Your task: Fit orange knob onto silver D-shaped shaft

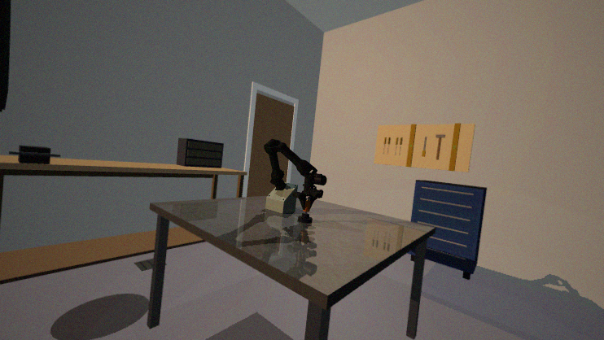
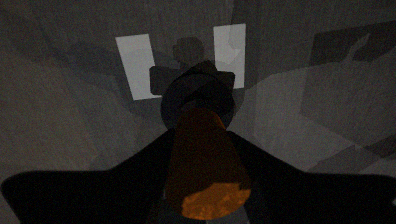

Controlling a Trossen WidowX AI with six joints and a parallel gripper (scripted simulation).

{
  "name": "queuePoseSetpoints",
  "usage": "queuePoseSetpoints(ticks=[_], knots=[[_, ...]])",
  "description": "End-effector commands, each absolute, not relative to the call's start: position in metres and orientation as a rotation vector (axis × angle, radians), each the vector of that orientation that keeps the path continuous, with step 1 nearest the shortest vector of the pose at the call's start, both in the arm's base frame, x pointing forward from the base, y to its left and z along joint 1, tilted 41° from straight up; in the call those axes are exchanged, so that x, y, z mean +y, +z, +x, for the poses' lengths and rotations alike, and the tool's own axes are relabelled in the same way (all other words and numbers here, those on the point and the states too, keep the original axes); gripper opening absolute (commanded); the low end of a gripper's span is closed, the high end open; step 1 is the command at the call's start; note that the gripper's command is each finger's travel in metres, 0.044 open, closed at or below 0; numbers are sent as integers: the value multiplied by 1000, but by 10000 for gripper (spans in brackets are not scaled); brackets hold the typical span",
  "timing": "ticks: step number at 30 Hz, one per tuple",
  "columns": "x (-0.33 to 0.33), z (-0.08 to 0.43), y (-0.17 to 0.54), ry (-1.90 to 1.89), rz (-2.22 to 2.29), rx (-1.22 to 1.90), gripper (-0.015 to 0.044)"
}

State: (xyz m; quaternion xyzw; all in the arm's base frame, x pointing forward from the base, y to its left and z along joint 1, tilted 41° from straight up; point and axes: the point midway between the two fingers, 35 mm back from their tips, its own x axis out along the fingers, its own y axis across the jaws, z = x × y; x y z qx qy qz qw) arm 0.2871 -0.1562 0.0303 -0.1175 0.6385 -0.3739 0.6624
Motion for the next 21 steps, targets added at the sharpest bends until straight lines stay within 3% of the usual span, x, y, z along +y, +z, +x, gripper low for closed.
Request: queuePoseSetpoints(ticks=[1,21], knots=[[-155,286,32,-843,-267,1447,0],[-157,288,31,-986,-109,1346,0]])
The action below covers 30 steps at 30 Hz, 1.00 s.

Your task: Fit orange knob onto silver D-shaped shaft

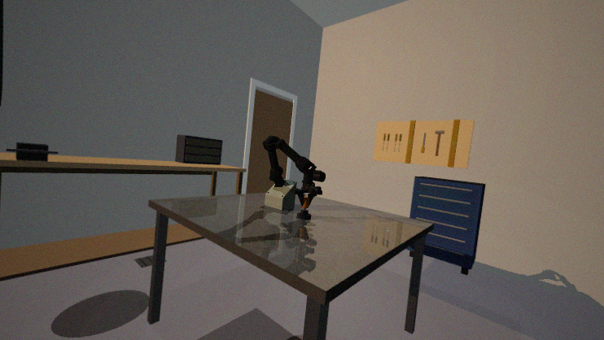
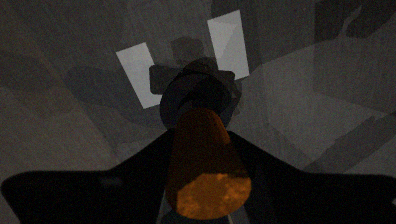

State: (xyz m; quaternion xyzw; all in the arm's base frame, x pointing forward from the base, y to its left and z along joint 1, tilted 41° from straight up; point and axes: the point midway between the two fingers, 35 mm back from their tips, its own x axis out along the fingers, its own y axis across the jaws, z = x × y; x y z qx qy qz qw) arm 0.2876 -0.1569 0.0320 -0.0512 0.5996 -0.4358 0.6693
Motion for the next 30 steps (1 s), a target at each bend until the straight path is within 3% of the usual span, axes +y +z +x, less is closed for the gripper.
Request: queuePoseSetpoints(ticks=[1,30], knots=[[-157,288,31,-986,-109,1346,0],[-157,287,30,-1121,50,1235,0]])
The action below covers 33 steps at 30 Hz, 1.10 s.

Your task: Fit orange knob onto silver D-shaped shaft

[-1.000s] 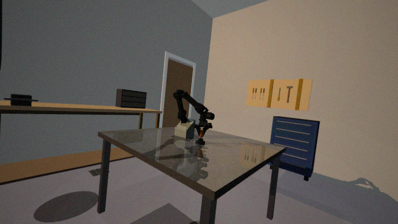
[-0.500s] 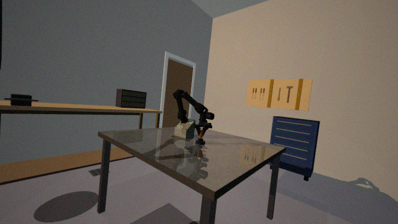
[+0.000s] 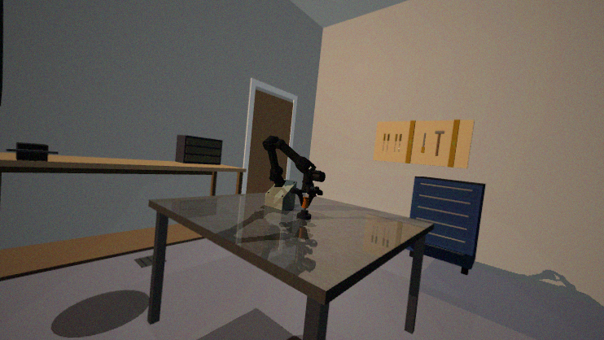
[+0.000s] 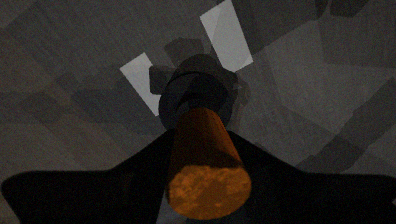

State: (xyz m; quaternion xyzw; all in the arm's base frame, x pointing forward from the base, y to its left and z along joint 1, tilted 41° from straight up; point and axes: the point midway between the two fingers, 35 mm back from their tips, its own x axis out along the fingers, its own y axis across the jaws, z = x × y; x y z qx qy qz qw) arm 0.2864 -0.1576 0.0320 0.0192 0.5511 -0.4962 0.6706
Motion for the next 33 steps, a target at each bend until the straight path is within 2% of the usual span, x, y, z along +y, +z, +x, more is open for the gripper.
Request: queuePoseSetpoints(ticks=[1,33], knots=[[-157,287,31,-1121,50,1235,0],[-156,287,31,-1247,208,1114,0]])
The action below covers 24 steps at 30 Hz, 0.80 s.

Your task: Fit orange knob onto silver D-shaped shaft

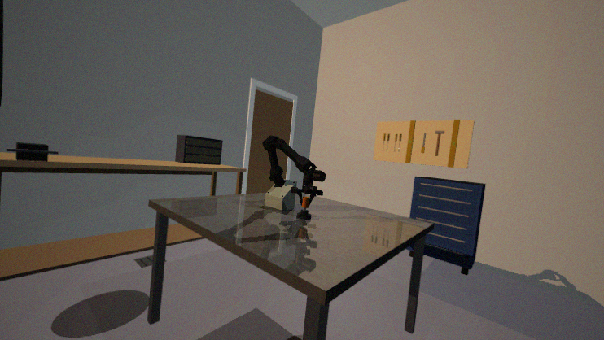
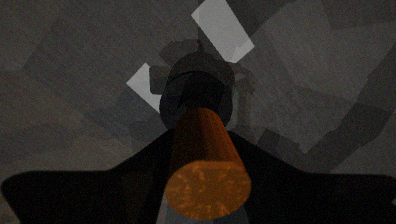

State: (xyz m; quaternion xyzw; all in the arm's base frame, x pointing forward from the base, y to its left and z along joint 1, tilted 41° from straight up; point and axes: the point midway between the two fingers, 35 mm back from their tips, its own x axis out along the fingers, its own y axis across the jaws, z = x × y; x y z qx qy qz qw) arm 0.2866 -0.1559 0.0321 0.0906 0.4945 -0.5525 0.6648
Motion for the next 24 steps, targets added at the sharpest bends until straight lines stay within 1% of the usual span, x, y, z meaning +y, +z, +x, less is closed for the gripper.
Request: queuePoseSetpoints(ticks=[1,16,24], knots=[[-156,287,31,-1247,208,1114,0],[-156,288,35,-1252,215,1108,0],[-157,289,34,-1363,366,982,0]])
